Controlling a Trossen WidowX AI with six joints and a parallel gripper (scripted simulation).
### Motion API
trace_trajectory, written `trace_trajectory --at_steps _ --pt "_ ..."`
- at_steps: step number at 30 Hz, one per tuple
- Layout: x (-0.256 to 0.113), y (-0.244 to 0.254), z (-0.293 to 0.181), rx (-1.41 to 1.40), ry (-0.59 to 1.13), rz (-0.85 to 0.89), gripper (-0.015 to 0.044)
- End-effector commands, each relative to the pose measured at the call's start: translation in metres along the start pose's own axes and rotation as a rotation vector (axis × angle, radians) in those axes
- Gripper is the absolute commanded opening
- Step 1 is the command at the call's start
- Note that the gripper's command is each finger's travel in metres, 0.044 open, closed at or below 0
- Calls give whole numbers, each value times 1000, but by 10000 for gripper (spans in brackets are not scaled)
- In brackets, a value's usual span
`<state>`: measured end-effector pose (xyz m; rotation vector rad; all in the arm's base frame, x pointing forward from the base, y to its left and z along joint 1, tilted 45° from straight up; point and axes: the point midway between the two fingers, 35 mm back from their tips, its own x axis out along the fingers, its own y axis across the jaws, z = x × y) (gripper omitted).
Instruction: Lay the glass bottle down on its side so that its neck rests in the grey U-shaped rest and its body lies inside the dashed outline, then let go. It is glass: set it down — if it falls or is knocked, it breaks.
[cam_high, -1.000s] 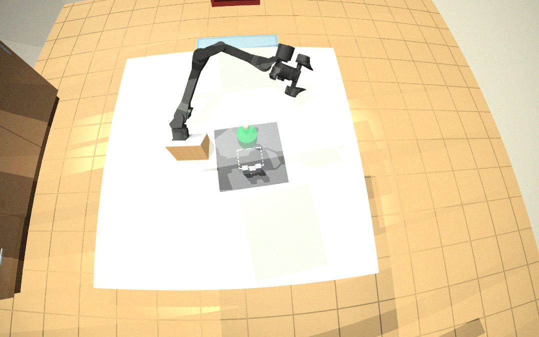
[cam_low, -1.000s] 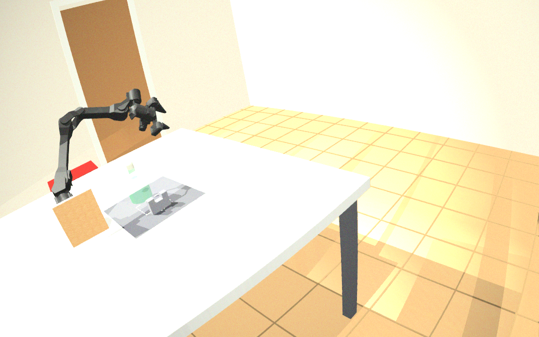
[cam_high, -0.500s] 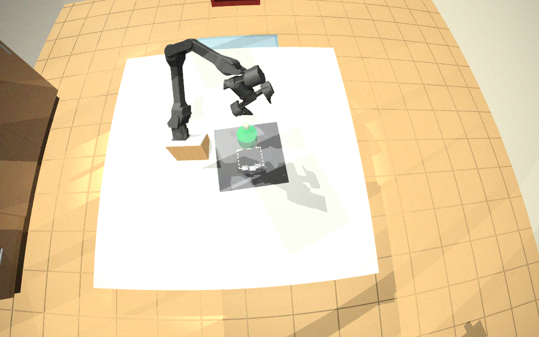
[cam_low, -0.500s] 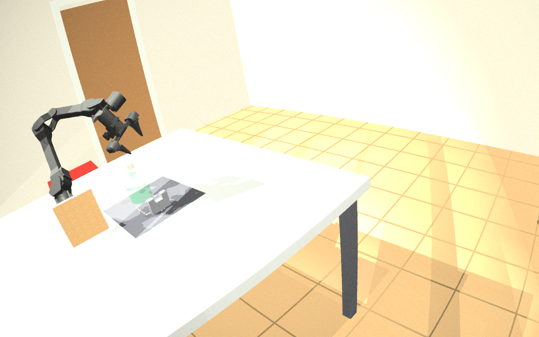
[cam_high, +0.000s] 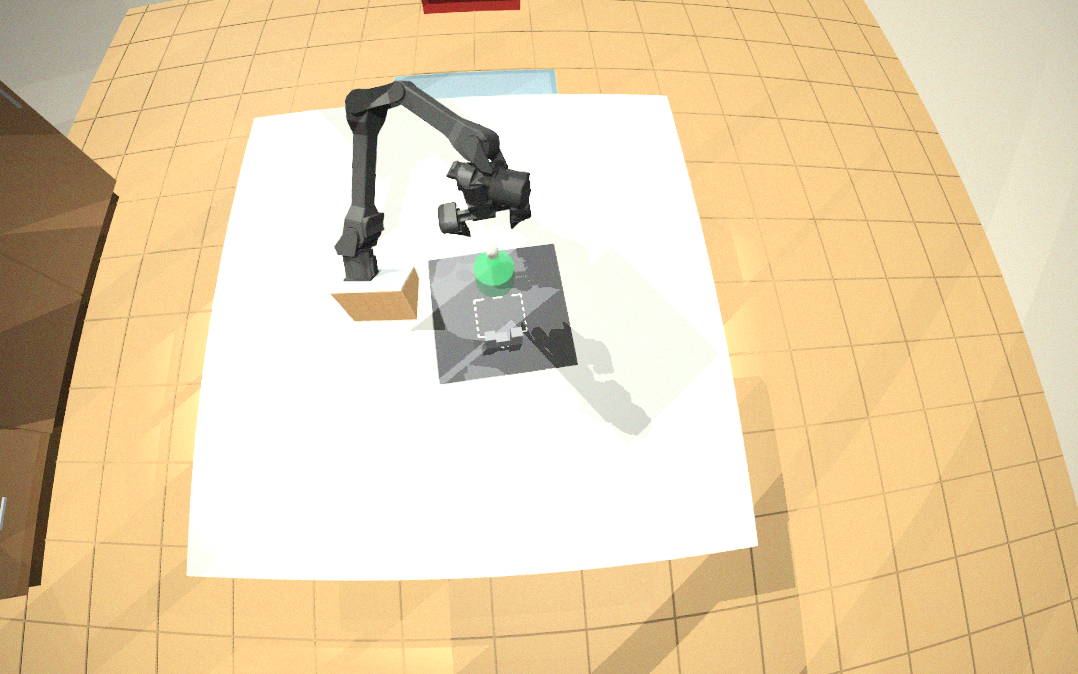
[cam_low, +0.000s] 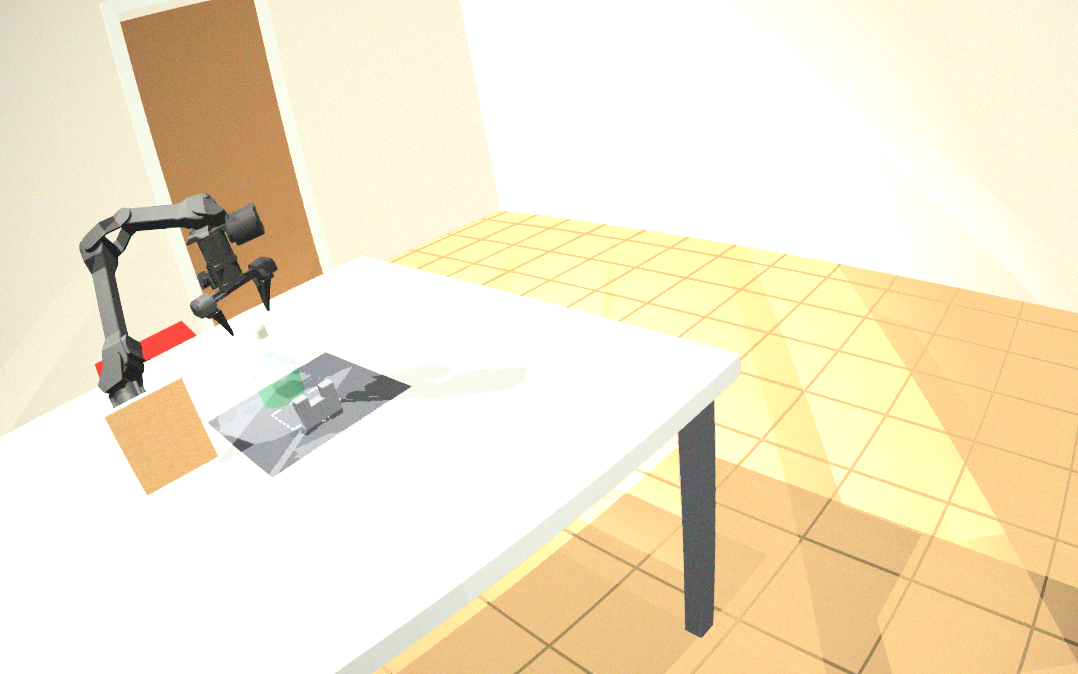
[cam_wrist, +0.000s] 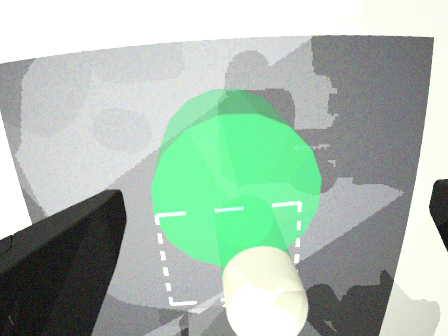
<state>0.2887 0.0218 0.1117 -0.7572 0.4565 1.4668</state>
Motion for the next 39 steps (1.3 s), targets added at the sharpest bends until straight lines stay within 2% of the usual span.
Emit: trace_trajectory --at_steps 1,36,39 --pt "10 0 1 -9 -1 113 440" --pt "10 0 -44 -10 2 112 440" --pt "10 0 -44 -10 2 112 361"
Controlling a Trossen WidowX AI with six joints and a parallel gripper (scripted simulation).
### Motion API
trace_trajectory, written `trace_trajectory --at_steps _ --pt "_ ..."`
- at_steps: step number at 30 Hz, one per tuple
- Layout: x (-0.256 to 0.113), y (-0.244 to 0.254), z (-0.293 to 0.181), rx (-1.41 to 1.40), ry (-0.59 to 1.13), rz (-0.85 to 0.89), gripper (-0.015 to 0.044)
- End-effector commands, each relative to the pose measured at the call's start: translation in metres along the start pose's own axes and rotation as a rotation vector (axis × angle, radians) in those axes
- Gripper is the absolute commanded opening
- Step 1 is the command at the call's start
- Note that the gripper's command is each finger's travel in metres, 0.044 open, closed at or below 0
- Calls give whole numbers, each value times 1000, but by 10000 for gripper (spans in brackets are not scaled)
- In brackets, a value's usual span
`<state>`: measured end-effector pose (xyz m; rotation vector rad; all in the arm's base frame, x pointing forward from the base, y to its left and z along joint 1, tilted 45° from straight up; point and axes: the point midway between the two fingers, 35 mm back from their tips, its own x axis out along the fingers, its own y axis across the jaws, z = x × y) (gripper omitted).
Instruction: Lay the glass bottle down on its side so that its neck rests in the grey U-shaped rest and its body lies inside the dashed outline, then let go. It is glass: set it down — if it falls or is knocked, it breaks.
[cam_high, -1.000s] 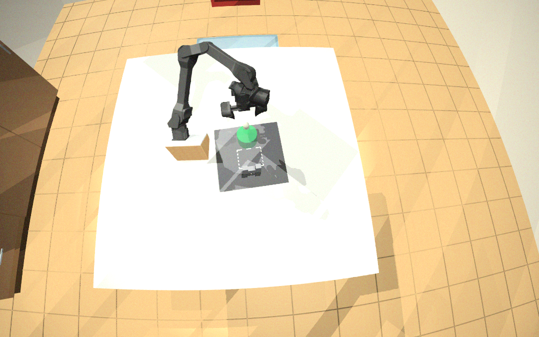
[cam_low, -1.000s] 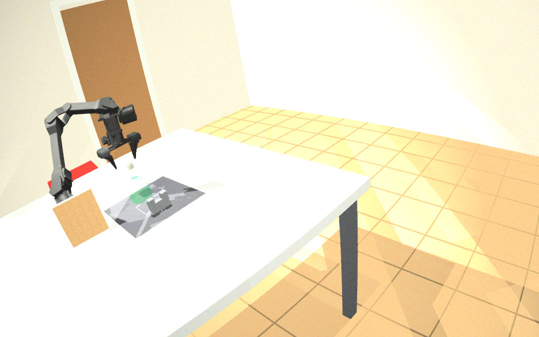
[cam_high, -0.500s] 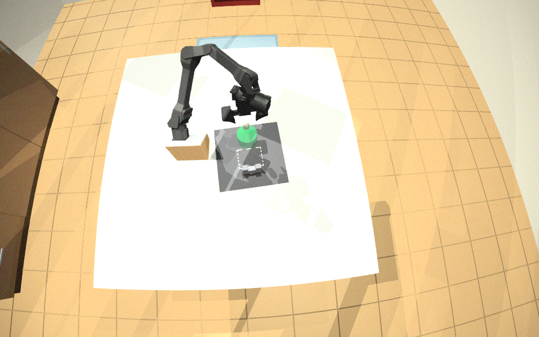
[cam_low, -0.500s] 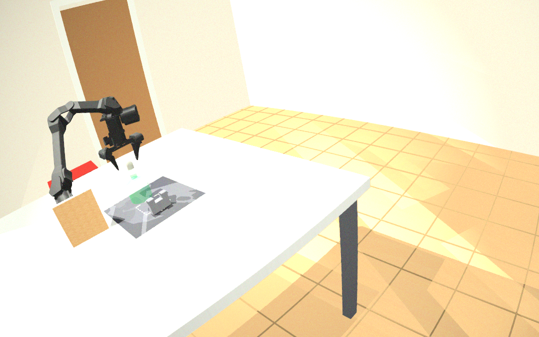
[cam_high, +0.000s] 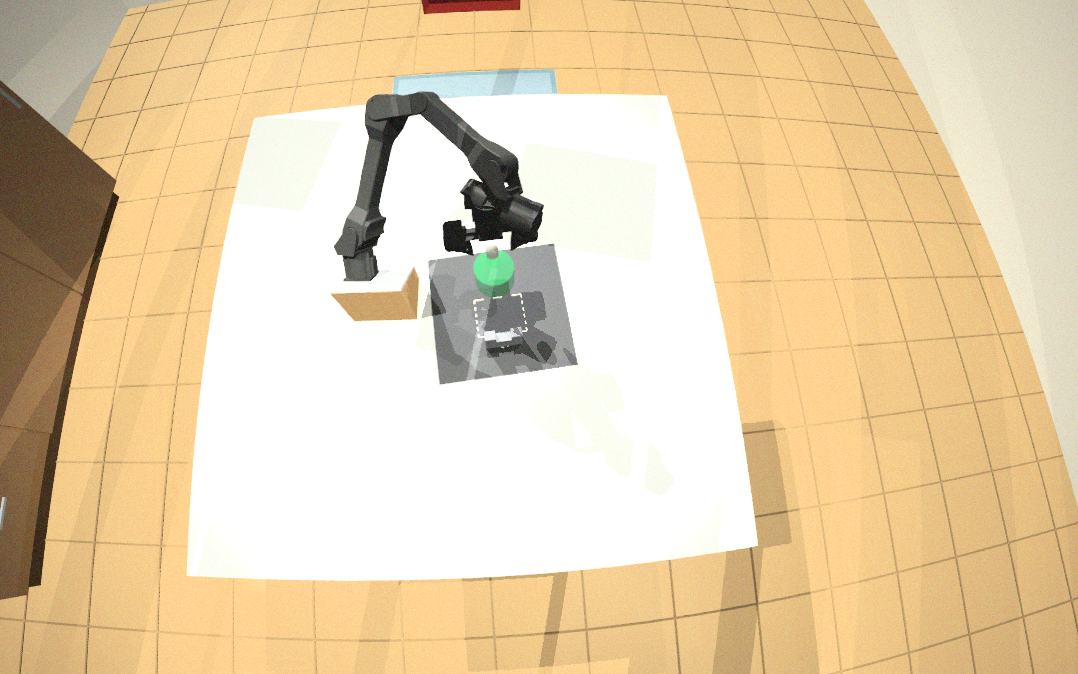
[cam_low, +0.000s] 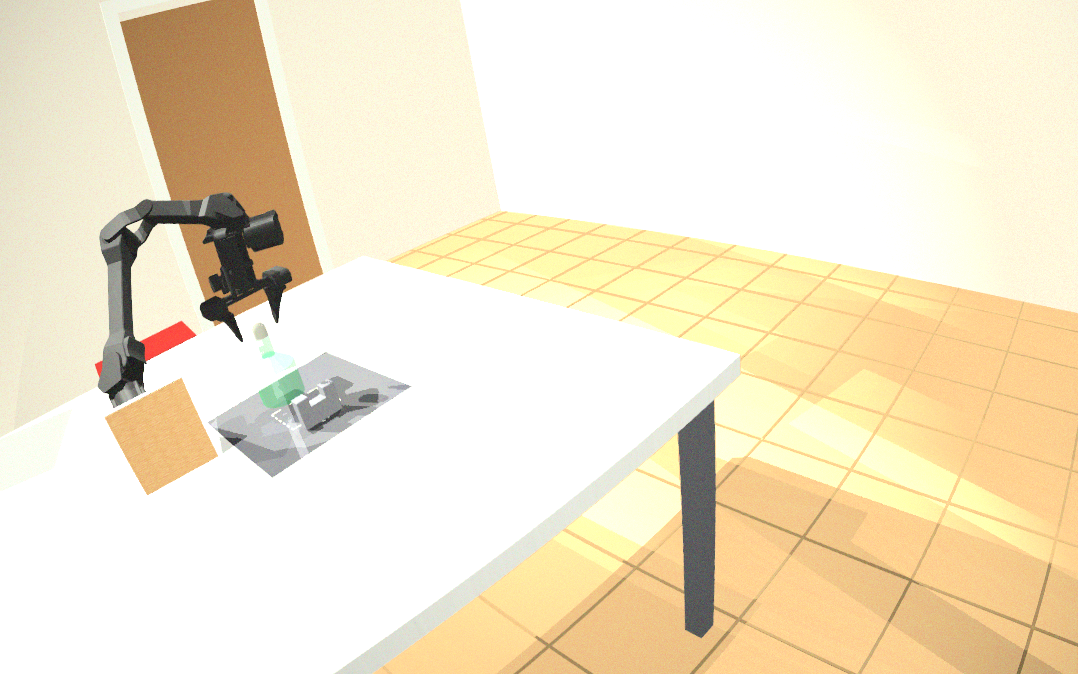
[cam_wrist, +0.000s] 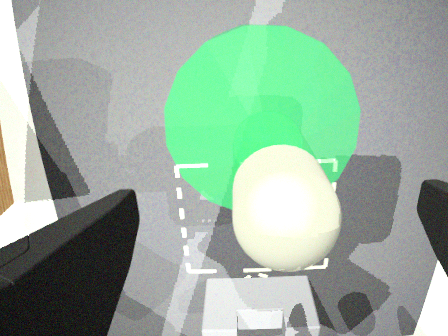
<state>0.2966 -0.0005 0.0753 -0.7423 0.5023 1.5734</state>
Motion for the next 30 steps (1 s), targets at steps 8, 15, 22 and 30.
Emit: trace_trajectory --at_steps 8,15,22,30 --pt "0 0 -1 -6 4 0 151" --pt "0 0 -1 -6 4 0 116" --pt "0 0 -1 -6 4 0 116" --pt "0 0 -1 -6 4 0 116"
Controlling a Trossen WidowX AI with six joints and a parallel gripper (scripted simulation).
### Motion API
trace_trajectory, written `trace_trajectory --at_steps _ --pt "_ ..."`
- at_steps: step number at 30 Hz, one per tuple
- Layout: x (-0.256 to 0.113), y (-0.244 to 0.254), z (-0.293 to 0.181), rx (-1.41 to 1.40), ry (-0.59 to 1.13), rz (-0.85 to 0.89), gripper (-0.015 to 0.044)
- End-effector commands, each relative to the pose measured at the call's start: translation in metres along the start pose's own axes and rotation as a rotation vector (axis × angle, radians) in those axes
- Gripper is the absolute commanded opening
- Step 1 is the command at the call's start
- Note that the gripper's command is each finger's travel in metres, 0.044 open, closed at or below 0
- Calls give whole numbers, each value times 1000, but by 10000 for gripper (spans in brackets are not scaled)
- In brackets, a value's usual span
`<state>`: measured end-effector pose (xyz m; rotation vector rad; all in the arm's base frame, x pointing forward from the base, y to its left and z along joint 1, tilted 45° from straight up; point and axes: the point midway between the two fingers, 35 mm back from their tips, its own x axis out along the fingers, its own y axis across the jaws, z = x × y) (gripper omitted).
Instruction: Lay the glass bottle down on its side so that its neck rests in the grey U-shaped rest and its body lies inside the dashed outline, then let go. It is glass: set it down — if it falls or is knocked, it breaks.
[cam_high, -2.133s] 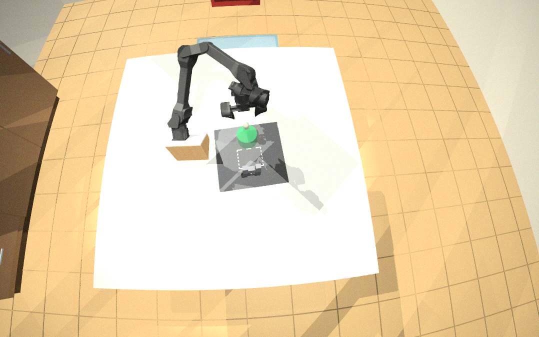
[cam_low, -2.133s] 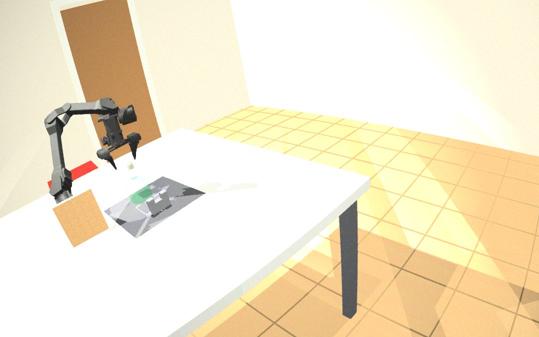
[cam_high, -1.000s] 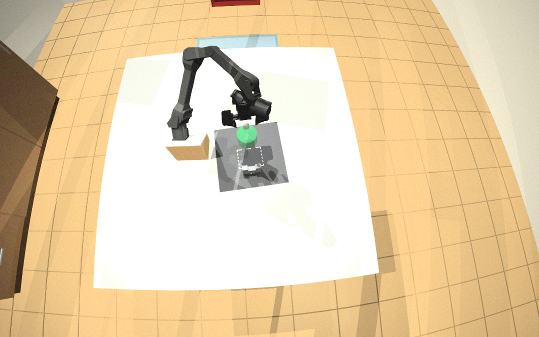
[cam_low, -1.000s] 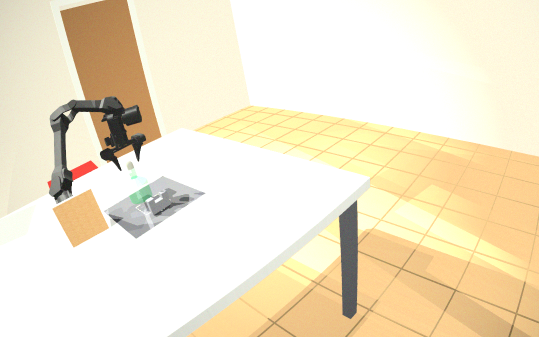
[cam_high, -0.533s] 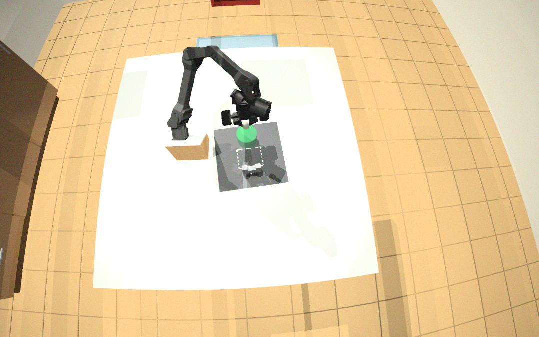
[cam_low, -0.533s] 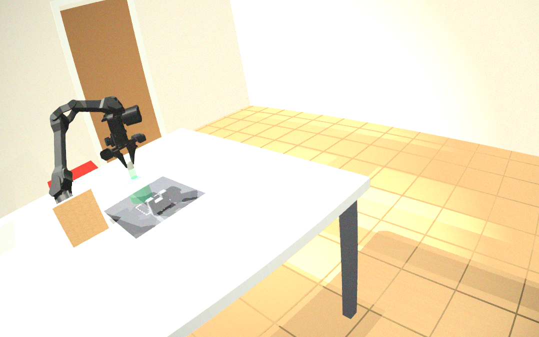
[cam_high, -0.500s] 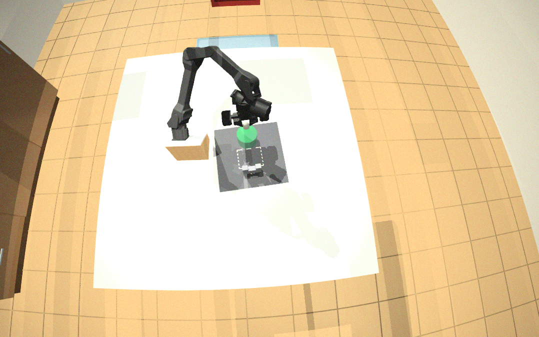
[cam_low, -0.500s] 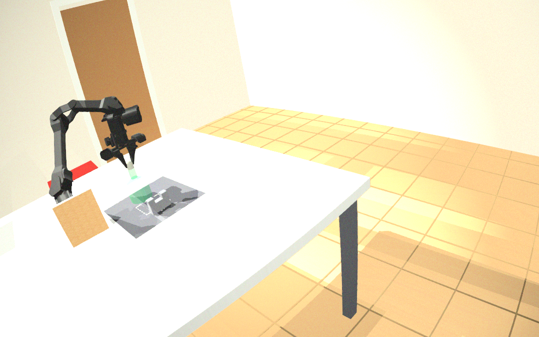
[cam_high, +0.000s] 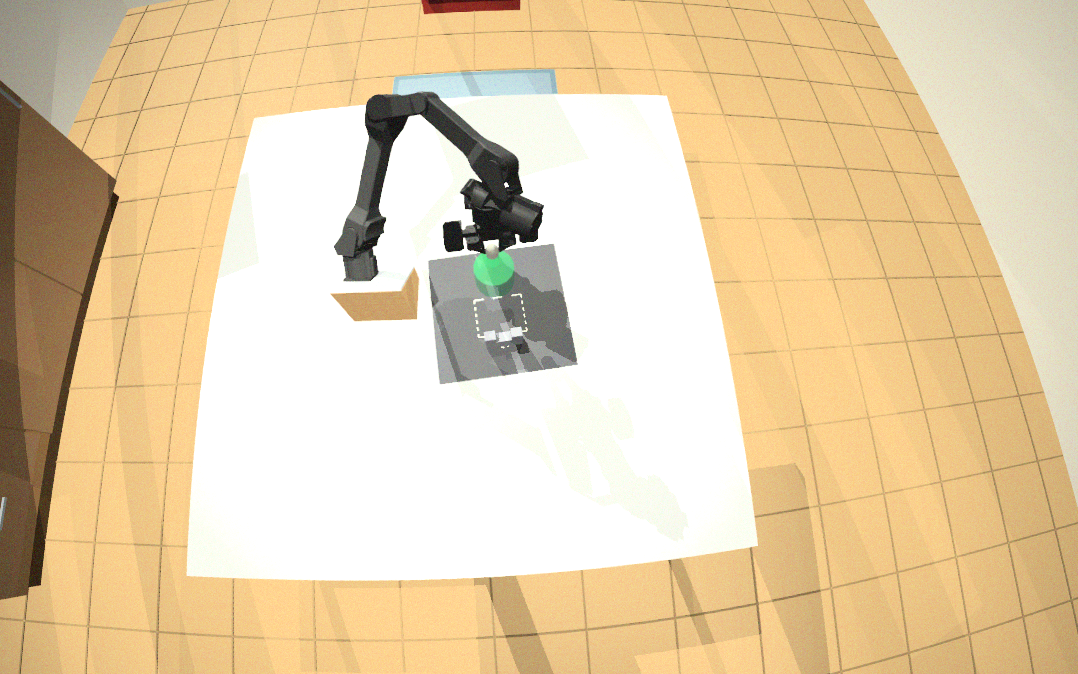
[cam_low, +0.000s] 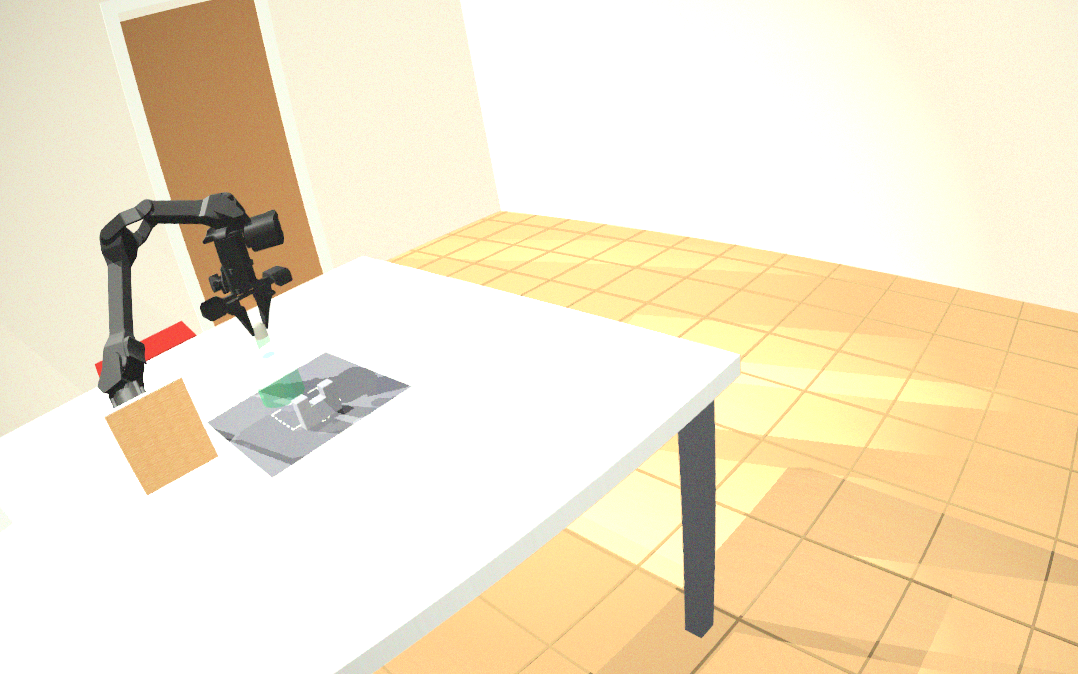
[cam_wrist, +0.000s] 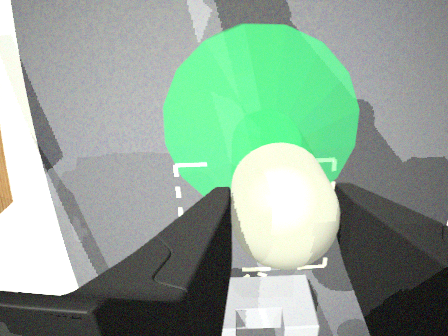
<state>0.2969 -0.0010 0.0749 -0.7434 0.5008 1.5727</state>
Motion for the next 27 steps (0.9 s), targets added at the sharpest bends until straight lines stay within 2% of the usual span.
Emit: trace_trajectory --at_steps 1,27 --pt "0 0 -1 0 0 0 116" --pt "-5 0 -26 6 -54 0 116"
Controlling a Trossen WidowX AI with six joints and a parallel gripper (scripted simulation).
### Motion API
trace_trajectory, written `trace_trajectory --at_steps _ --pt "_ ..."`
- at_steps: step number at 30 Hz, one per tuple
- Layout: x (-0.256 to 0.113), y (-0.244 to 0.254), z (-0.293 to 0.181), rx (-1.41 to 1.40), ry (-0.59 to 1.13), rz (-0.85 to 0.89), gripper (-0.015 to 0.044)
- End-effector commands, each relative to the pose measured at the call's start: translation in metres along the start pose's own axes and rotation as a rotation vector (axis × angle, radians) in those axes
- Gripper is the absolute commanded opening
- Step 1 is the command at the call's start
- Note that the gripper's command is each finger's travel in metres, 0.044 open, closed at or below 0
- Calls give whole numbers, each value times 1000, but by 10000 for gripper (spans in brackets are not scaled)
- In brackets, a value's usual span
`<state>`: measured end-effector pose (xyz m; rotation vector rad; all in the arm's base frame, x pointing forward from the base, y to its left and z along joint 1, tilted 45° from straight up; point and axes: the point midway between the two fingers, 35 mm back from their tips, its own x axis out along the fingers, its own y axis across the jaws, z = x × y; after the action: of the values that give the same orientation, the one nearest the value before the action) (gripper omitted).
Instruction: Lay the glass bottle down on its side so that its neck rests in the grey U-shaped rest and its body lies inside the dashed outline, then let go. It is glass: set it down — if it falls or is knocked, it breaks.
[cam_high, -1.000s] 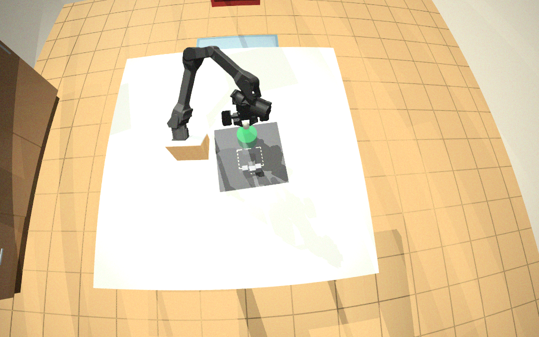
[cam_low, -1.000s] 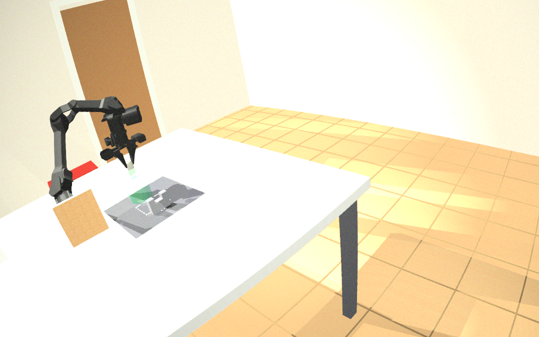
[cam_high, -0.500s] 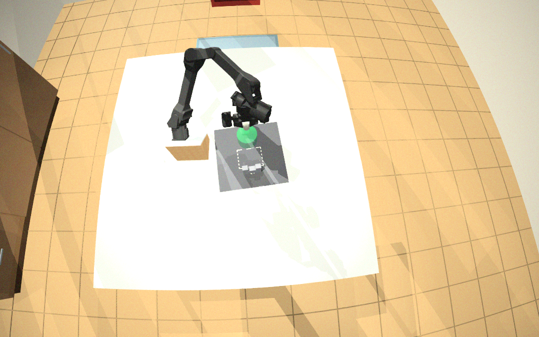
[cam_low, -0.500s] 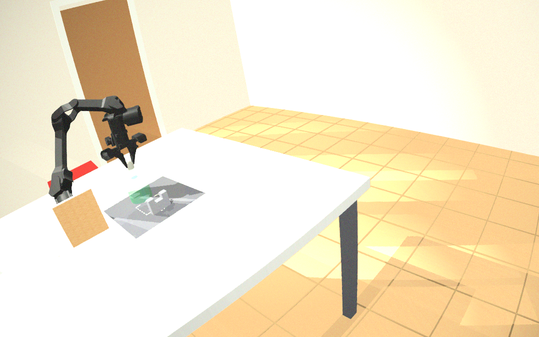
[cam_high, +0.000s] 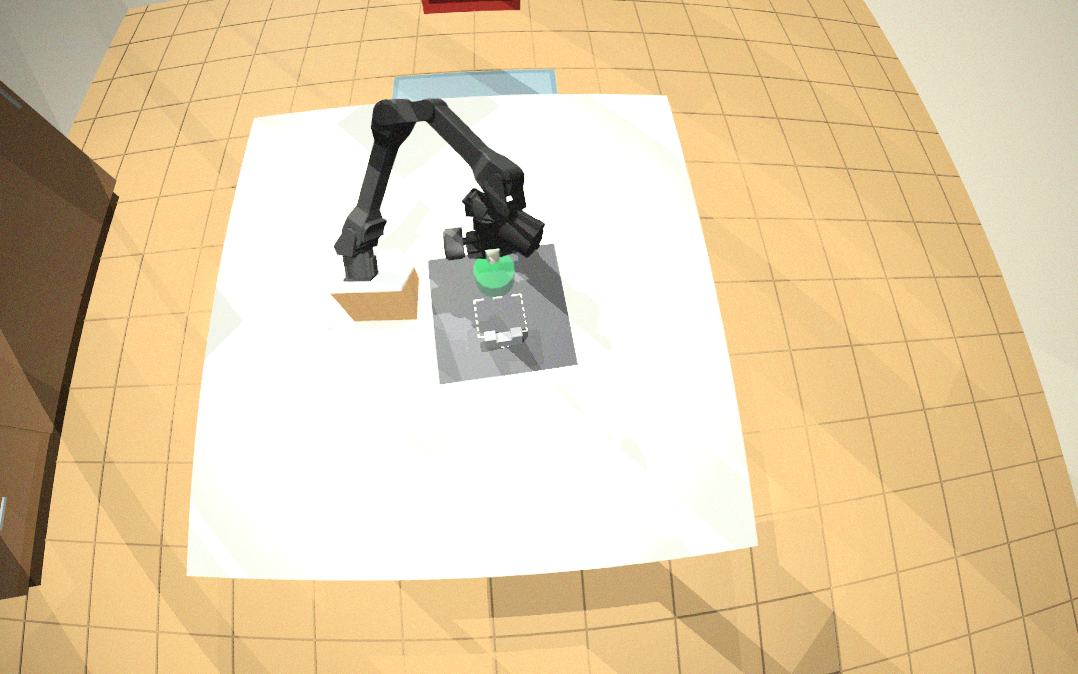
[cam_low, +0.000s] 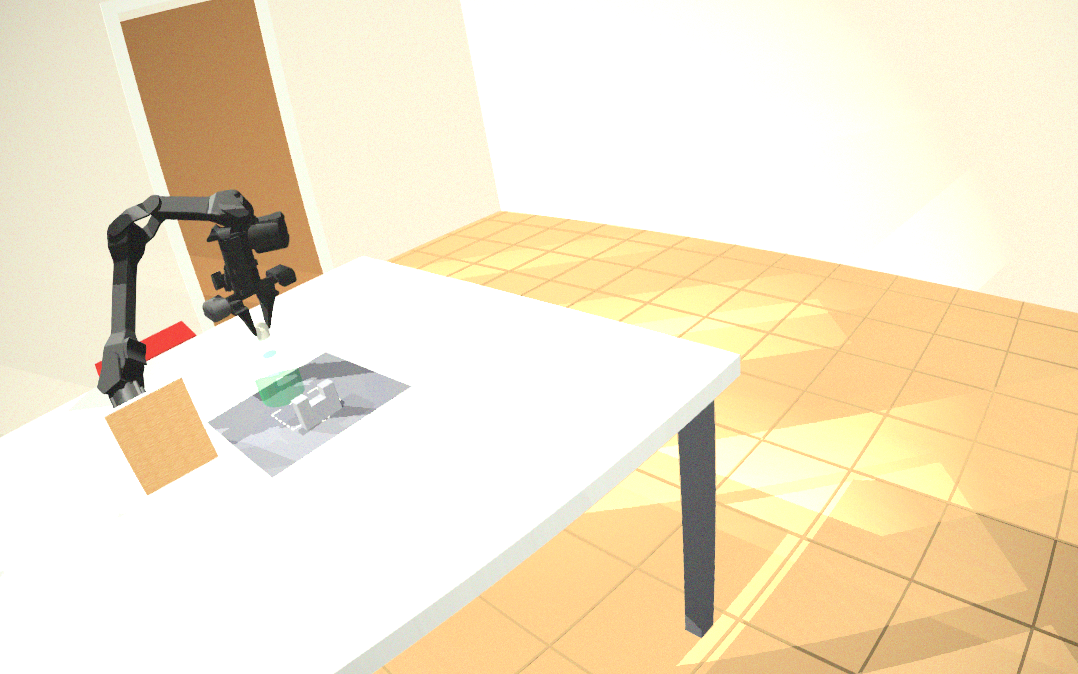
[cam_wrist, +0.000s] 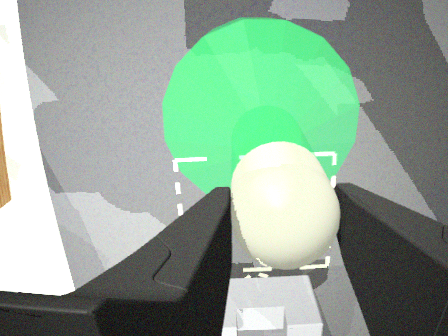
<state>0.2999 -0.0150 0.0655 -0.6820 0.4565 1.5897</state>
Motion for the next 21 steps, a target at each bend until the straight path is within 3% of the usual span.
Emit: trace_trajectory --at_steps 1,21 --pt "-3 0 -9 -2 11 0 116" --pt "-5 0 -25 7 -39 -2 116"
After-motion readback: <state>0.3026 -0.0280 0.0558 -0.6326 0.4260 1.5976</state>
